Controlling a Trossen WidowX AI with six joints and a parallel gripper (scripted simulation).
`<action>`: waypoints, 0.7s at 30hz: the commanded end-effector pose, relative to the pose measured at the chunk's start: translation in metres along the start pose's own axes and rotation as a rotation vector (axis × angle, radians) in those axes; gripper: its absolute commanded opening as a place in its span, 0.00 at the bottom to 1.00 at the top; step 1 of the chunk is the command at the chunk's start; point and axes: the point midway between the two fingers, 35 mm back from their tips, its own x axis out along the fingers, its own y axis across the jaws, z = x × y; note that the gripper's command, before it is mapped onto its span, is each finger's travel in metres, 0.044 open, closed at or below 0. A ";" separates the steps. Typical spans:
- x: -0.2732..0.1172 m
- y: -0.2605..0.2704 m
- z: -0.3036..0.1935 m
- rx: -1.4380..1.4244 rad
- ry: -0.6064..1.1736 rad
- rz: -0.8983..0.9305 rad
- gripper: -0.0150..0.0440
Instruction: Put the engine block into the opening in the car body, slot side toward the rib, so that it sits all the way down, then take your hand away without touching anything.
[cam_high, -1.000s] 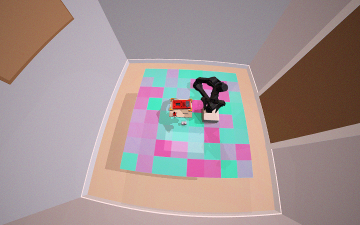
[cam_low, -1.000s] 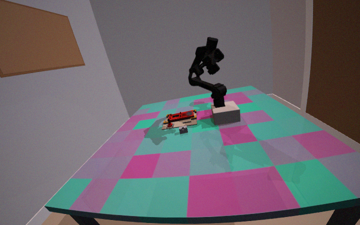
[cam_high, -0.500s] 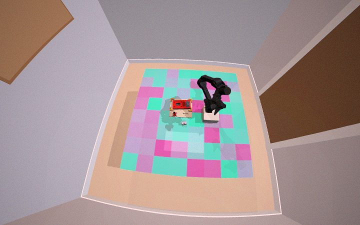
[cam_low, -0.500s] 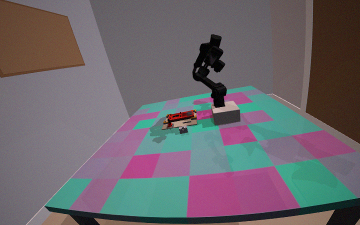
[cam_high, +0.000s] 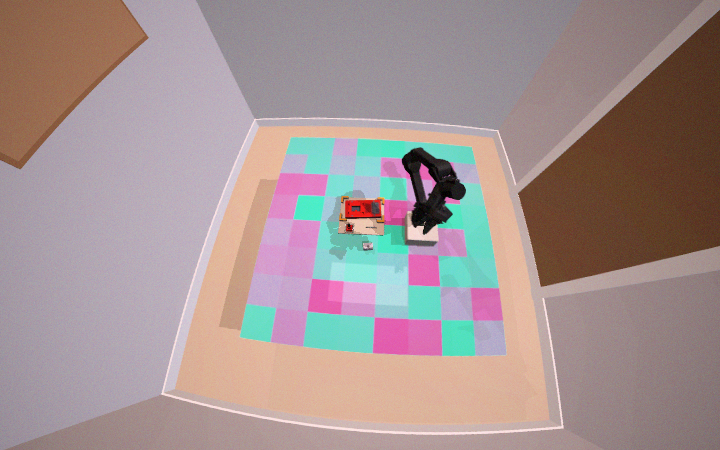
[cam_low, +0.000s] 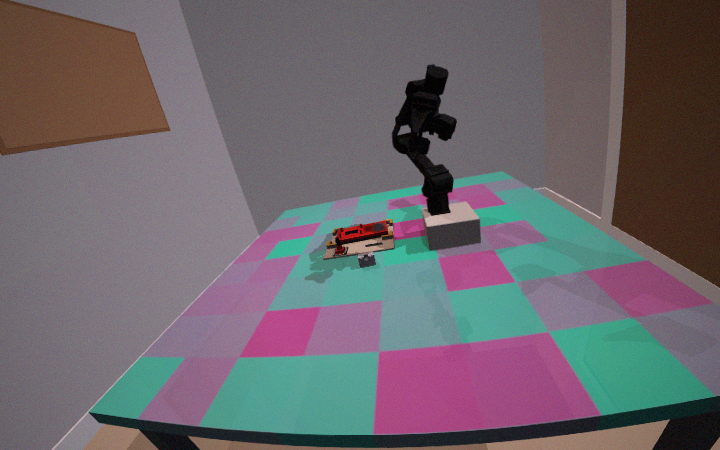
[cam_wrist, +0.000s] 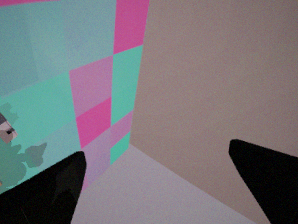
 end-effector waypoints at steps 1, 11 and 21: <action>0.005 -0.001 0.002 0.102 0.010 0.032 1.00; 0.019 -0.002 0.003 0.363 0.058 0.112 1.00; 0.034 -0.001 0.002 0.630 0.122 0.183 1.00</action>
